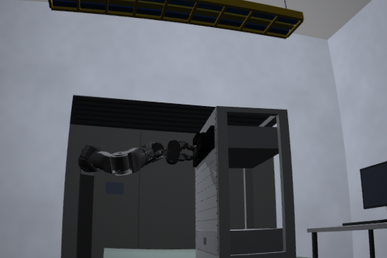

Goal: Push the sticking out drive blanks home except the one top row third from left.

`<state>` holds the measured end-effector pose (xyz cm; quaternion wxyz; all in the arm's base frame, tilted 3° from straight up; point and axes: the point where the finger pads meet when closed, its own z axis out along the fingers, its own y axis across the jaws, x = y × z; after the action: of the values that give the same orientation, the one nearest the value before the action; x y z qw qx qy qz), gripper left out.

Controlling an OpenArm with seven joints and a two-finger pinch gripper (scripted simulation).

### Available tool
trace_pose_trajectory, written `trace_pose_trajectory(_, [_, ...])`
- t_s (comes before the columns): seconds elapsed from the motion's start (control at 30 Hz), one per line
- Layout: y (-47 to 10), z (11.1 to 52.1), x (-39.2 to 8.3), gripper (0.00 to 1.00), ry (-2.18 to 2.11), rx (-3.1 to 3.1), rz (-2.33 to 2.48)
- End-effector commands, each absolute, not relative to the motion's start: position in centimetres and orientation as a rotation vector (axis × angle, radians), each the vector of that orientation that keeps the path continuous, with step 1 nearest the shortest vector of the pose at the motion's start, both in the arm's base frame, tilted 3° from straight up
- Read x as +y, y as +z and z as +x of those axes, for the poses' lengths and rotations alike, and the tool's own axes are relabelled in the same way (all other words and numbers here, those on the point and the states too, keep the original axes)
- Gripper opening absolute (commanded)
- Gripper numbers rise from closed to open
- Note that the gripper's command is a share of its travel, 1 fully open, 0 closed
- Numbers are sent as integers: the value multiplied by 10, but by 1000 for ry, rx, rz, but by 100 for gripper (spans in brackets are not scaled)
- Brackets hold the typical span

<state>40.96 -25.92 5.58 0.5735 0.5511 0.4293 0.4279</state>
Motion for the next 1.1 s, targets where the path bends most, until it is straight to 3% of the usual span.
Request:
trace_pose_trajectory(0.0, [59,410,-258,0,1010,1007,1275])
trace_pose_trajectory(1.07, [63,423,-259,0,1011,1008,1275])
